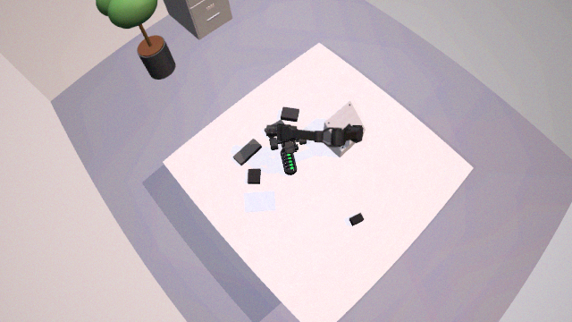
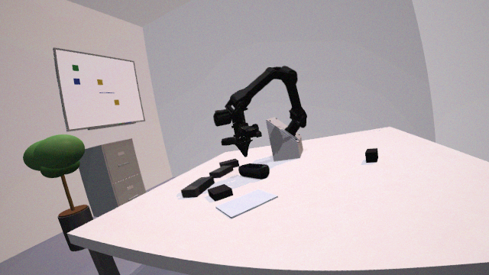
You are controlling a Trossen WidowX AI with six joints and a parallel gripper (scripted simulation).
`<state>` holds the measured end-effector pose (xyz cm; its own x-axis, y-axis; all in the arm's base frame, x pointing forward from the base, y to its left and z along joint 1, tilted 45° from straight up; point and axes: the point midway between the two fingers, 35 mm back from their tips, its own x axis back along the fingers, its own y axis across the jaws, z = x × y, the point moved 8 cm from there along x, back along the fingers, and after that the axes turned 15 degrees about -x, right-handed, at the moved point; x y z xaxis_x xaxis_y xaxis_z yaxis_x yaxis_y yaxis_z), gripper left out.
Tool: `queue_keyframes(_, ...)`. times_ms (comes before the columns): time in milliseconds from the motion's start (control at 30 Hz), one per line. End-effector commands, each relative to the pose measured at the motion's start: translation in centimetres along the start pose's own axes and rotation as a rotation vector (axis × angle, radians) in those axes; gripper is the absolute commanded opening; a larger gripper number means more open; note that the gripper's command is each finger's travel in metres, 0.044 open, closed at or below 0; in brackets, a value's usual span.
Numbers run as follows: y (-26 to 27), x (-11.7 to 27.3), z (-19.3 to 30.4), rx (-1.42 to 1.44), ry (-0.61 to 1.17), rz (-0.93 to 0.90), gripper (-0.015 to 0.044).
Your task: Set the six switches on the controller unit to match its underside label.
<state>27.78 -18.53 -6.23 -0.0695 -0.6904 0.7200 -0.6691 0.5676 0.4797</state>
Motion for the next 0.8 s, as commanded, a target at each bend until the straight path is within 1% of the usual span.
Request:
queue_keyframes(0, -0.2, -0.2, 0.2, 0.007, 0.003, -0.016, 0.0000)
queue_keyframes(767, -0.1, -3.8, 0.2, 0.007, 0.001, -0.016, 0.0000)
